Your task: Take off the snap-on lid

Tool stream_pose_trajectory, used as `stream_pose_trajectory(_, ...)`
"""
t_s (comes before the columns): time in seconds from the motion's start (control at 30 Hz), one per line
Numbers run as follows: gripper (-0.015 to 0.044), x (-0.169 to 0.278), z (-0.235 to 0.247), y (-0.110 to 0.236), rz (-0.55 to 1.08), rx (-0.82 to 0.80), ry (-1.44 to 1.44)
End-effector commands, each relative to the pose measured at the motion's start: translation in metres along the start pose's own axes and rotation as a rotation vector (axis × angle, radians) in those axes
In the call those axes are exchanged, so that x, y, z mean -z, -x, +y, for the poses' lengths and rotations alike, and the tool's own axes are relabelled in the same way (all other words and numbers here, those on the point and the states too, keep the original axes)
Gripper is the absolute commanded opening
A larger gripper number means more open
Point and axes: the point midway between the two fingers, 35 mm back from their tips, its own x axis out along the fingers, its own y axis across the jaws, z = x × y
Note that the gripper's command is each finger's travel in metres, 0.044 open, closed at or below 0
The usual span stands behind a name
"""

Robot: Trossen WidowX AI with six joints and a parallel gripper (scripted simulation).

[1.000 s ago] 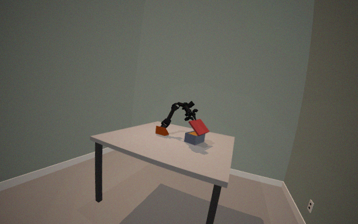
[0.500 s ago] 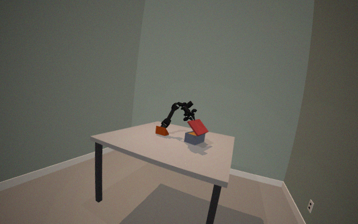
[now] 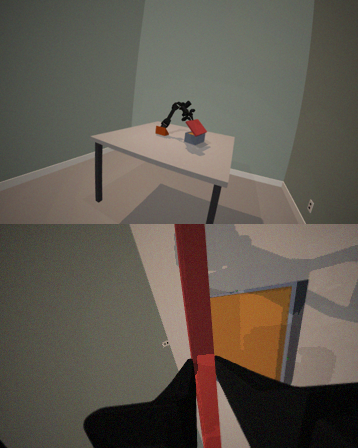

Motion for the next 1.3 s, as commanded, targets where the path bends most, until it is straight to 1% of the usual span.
stream_pose_trajectory(0.0,0.0000,-0.009,0.001,0.002,0.001,-0.007,0.003)
stream_pose_trajectory(1.27,0.0000,-0.085,-0.005,0.009,-0.002,-0.007,0.006)
